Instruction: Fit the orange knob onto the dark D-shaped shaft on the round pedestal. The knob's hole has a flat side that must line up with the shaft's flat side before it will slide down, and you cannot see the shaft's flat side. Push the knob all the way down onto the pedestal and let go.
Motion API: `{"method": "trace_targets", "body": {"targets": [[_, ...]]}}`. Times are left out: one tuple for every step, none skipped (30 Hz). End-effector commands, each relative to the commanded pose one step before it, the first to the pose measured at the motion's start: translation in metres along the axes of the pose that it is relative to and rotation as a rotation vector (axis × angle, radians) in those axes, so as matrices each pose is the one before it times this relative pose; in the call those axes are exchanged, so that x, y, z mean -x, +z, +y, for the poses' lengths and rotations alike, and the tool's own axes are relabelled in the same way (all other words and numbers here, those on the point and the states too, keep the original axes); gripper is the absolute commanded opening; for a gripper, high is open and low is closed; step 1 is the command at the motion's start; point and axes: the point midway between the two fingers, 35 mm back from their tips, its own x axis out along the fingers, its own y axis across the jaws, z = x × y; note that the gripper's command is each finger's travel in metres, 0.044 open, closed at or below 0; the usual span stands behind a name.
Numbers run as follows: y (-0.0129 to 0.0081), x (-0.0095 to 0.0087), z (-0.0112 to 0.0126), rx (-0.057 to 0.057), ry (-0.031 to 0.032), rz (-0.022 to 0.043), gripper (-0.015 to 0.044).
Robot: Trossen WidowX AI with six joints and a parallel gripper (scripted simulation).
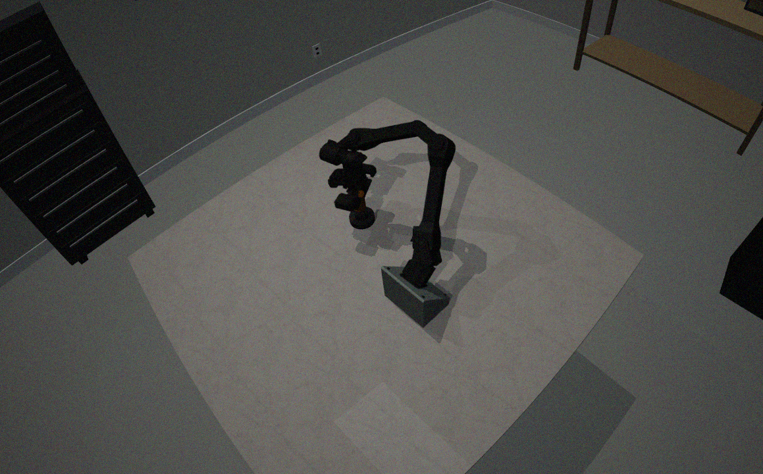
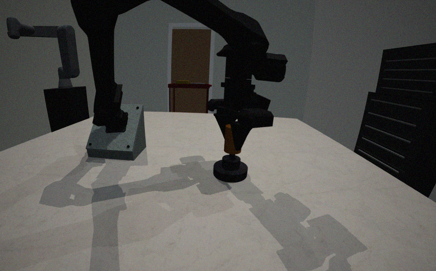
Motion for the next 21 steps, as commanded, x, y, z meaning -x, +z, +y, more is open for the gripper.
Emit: {"method": "trace_targets", "body": {"targets": [[-0.00245, 0.0015, -0.00136, 0.0026, -0.00073, -0.00198, 0.0], [-0.00017, 0.00014, -0.00037, 0.0, -0.00001, 0.00001, 0.0], [0.00002, 0.00012, -0.00026, 0.0, -0.00001, 0.0, 0.0], [0.00015, 0.00012, -0.00022, 0.0, 0.0, -0.00001, 0.0], [0.00025, 0.00012, -0.00017, 0.0, 0.0, -0.00001, 0.0], [0.00019, 0.00007, -0.00006, 0.0, 0.0, -0.00001, 0.0], [0.0002, 0.00001, -0.00003, 0.0, 0.0, -0.00001, 0.0], [0.0002, 0.0, -0.00004, 0.0, 0.0, -0.00001, 0.0], [0.00029, -0.00003, -0.00003, 0.0, 0.0, -0.00001, 0.0], [0.00034, -0.00007, 0.00001, 0.0, 0.0, -0.00001, 0.0], [0.00036, -0.0001, 0.00007, 0.0, 0.0, -0.00001, 0.0], [0.00035, -0.00013, 0.00012, 0.0, 0.0, -0.00001, 0.0], [0.00029, -0.00016, 0.00019, 0.0, 0.0, -0.00001, 0.0], [0.00019, -0.00021, 0.00023, 0.0, 0.0, -0.00001, 0.0], [0.00011, -0.00027, 0.00024, 0.0, 0.0, 0.0, 0.0], [0.00009, -0.00033, 0.00032, 0.0, 0.0, 0.0, 0.0], [0.00007, -0.00028, 0.00036, 0.0, 0.0, 0.0, 0.0], [0.00001, -0.00021, 0.00031, 0.0, 0.0, 0.0, 0.0], [-0.0001, -0.00015, 0.00021, 0.0, 0.0, 0.00001, 0.0], [-0.0002, -0.00012, 0.00018, 0.0, 0.0, 0.00001, 0.0], [-0.0002, -0.0001, 0.00011, 0.0, 0.0, 0.00001, 0.0]]}}
